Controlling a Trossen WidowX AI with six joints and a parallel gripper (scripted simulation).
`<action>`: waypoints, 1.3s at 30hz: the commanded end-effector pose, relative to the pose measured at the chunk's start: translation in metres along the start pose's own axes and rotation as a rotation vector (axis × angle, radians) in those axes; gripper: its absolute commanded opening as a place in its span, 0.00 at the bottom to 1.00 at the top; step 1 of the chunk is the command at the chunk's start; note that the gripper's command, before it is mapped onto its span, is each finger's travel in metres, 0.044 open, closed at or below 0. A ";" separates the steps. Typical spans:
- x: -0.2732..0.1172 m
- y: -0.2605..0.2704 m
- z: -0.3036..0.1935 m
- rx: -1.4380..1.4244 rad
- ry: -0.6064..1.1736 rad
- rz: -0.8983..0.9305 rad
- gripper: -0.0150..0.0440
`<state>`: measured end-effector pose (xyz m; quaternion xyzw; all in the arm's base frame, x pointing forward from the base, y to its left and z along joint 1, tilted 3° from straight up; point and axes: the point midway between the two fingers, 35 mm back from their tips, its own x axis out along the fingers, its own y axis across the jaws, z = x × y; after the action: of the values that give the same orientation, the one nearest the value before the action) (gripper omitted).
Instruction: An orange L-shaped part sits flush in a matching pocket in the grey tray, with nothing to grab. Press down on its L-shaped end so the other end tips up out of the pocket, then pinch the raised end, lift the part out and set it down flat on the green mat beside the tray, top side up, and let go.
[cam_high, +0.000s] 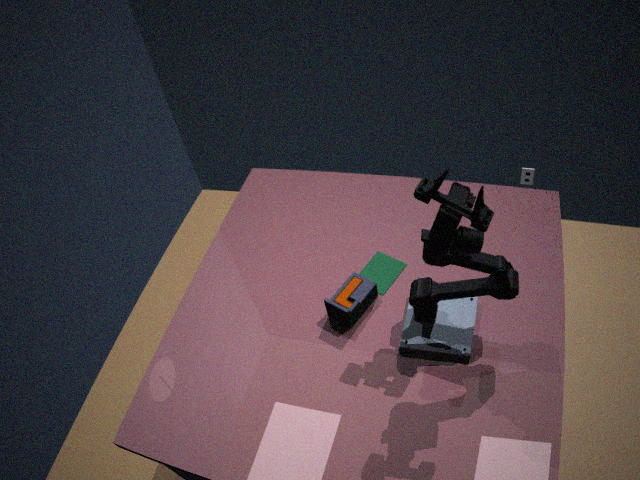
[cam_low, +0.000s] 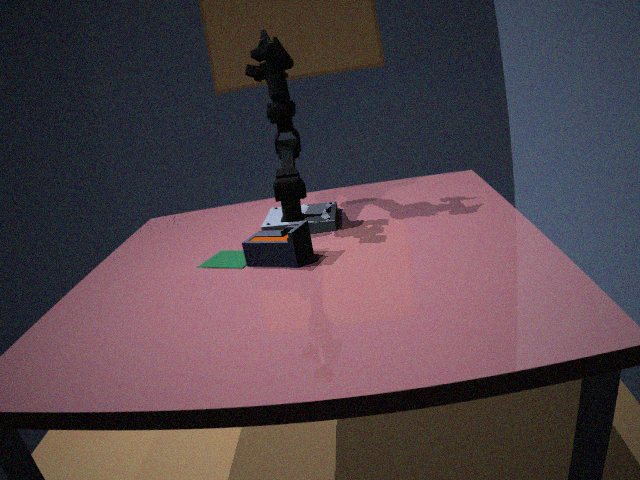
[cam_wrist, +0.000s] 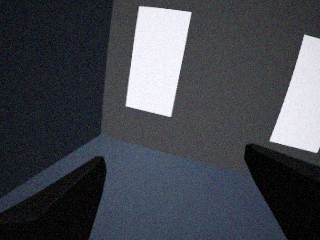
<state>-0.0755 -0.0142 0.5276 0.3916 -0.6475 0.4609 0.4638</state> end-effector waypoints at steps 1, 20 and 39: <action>0.000 -0.003 -0.001 0.000 0.003 -0.010 0.89; -0.103 -0.268 -0.091 -0.305 0.538 -0.964 0.56; -0.367 -0.333 -0.108 -0.295 1.428 -1.950 0.56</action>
<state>0.3531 0.0239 0.3378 0.3683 0.1070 -0.0047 0.9235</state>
